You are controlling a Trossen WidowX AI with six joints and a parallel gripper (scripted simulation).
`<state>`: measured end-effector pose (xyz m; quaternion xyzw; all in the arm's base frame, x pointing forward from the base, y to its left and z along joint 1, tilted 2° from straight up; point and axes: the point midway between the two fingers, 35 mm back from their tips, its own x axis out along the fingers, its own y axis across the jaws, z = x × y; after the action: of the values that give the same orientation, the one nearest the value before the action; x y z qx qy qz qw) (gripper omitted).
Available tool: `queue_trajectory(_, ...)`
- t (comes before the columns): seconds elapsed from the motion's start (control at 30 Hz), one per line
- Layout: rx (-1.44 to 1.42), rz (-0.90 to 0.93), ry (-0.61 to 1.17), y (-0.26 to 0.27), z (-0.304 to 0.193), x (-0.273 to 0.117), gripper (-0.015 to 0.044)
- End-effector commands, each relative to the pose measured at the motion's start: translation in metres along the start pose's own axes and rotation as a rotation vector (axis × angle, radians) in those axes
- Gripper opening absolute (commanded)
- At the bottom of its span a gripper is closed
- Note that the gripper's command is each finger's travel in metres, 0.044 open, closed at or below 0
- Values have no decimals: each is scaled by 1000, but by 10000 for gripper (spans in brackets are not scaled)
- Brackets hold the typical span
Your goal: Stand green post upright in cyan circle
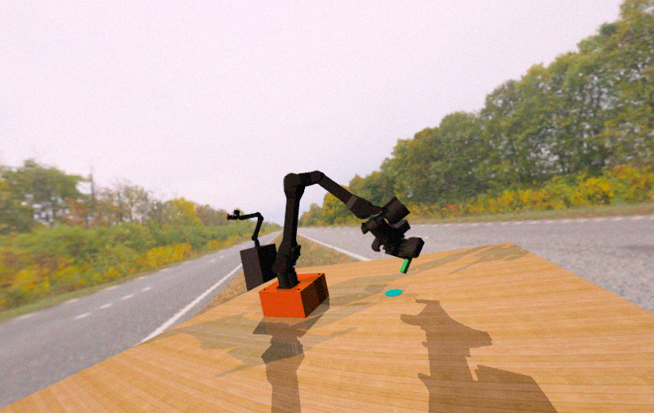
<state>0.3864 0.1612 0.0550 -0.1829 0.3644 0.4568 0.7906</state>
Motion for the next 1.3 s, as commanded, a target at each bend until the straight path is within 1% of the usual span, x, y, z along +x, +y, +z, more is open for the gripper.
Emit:
queue_trajectory(0.0, 10, 7, -22, 0, -3, 0, 23)
queue_trajectory(1.27, 9, 33, -269, -4, -6, -9, 23)
